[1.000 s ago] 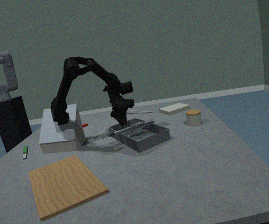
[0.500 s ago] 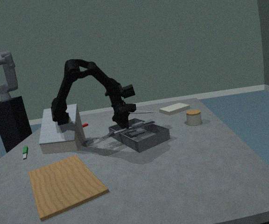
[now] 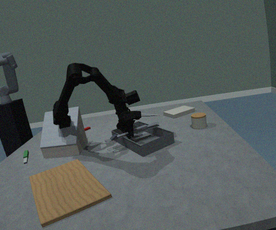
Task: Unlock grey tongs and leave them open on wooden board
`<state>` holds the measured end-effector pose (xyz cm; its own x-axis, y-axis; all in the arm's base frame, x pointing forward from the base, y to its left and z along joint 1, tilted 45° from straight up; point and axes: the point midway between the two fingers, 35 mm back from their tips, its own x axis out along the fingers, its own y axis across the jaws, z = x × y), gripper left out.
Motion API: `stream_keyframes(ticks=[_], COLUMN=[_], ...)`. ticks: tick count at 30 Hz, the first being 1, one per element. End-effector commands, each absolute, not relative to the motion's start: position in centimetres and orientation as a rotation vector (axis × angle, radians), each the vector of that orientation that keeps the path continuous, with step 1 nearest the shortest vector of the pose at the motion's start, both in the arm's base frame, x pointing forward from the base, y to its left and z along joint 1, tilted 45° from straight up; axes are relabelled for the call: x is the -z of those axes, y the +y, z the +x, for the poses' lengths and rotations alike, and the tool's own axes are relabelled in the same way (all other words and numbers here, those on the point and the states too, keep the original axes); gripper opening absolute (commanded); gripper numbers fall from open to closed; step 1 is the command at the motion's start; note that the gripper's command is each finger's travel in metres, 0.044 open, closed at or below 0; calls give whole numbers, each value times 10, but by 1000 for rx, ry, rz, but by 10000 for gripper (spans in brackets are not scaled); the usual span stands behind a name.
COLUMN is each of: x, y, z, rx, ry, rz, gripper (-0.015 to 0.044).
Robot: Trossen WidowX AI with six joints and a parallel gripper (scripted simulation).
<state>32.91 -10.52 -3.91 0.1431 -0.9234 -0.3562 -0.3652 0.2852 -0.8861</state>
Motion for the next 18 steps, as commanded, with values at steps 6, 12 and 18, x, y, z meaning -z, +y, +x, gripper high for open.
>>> stream_keyframes(ticks=[6,12,18], x=[39,40,40], y=[-120,-116,-116], z=[328,329,329], rx=[638,634,634], ry=[1432,1430,1430], rz=[-1298,-1287,-1287], gripper=[260,129,50])
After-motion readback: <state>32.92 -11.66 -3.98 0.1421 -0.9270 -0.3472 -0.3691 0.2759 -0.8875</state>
